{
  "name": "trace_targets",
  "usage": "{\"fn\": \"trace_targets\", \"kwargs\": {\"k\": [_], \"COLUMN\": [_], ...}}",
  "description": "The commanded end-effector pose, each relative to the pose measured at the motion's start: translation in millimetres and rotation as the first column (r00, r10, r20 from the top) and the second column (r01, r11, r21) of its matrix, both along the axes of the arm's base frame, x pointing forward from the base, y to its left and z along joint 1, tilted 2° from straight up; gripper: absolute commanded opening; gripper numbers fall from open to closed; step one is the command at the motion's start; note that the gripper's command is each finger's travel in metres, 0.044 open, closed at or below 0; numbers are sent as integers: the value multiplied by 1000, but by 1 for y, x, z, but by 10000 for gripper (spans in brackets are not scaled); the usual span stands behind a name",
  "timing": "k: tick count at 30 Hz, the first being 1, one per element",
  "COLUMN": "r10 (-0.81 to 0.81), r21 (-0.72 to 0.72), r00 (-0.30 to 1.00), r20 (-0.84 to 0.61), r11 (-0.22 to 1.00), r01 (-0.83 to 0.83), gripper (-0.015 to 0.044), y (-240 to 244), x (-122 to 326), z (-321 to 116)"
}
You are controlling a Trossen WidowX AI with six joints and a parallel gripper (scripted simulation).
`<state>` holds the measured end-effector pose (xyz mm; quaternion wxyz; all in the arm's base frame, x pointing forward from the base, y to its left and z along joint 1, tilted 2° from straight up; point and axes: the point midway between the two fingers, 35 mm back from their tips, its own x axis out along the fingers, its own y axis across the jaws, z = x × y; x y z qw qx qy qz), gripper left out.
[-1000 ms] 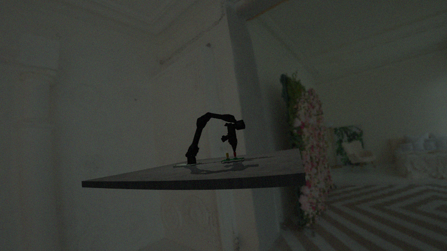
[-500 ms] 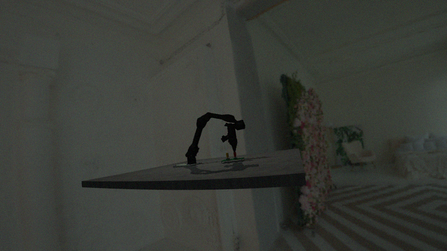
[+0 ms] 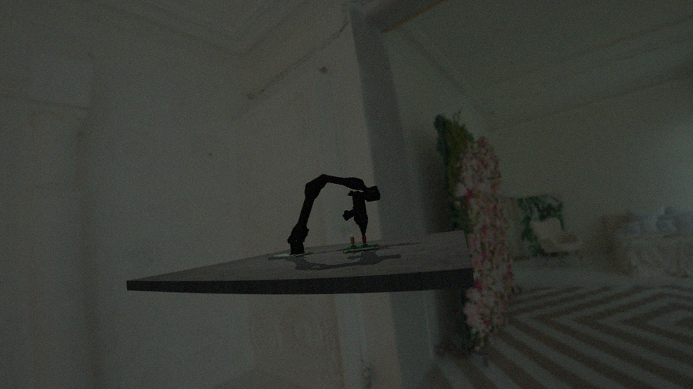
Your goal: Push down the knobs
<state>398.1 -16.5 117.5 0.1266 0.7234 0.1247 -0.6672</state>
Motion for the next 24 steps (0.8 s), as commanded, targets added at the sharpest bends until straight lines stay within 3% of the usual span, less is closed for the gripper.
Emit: {"fn": "trace_targets", "kwargs": {"k": [1, 24], "r10": [-4, -4], "r21": [5, 5], "r00": [1000, 1000], "r20": [-2, -2], "r11": [1000, 1000], "r01": [4, 4], "gripper": [0, 0], "y": [1, 1], "x": [1, 0], "z": [-3, 17]}}
